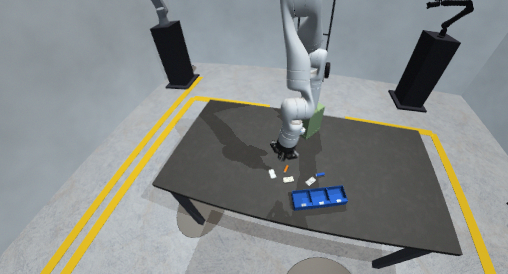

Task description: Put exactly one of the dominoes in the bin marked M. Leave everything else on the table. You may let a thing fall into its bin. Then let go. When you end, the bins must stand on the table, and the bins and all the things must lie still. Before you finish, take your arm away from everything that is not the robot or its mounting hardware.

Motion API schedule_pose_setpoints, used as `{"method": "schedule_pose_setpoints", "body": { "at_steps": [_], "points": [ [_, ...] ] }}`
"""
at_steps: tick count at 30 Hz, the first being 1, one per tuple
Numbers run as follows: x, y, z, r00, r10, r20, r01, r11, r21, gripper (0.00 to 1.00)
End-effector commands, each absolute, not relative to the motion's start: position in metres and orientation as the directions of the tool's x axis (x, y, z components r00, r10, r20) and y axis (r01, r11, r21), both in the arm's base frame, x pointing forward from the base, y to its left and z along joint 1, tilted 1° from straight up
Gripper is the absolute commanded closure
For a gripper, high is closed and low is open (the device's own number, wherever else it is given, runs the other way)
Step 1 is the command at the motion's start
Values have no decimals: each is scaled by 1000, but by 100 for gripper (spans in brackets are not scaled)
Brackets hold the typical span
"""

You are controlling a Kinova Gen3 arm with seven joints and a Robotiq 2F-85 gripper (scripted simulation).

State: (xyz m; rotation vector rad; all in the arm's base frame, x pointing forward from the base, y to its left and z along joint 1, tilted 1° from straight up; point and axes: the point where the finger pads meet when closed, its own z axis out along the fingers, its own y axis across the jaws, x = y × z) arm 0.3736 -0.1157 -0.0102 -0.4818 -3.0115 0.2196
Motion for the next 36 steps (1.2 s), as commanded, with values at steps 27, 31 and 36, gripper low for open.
{"method": "schedule_pose_setpoints", "body": {
  "at_steps": [27, 31, 36],
  "points": [
    [370, -24, 15, -985, 172, -10, 172, 985, -5, 91],
    [390, -19, -10, -931, 365, -11, 365, 931, -3, 91],
    [405, -15, -30, -866, 500, -12, 500, 866, -1, 91]
  ]
}}
